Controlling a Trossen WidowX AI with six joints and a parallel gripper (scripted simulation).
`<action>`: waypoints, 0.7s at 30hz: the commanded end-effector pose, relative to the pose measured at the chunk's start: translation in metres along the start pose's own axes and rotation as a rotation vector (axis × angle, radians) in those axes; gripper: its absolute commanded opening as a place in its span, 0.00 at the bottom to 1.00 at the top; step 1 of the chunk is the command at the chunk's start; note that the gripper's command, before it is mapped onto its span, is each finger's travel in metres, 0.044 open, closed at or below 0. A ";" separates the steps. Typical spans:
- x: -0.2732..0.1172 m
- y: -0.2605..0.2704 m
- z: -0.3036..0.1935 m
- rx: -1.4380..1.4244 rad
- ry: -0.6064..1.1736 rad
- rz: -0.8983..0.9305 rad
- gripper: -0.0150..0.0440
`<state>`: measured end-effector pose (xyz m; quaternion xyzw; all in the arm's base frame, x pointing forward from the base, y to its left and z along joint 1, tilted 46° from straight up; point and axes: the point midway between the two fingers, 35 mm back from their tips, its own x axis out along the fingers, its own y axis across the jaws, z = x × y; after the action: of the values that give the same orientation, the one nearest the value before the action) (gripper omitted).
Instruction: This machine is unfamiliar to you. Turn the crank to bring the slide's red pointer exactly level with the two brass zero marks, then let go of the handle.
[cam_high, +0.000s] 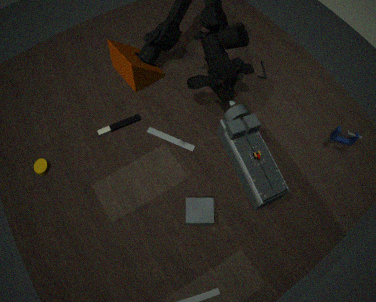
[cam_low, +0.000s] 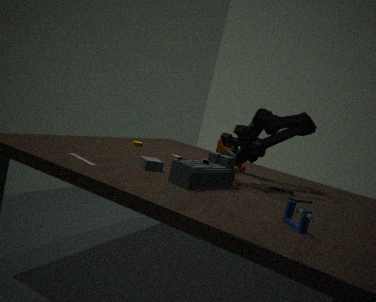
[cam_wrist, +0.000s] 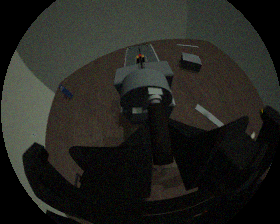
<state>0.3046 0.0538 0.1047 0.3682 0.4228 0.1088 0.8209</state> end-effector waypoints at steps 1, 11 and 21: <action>0.002 -0.009 -0.002 0.012 0.000 -0.024 0.25; 0.003 -0.011 -0.003 0.012 0.000 -0.024 0.25; 0.004 -0.013 -0.004 0.012 0.000 -0.024 0.25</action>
<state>0.3038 0.0520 0.0999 0.3689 0.4218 0.1067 0.8214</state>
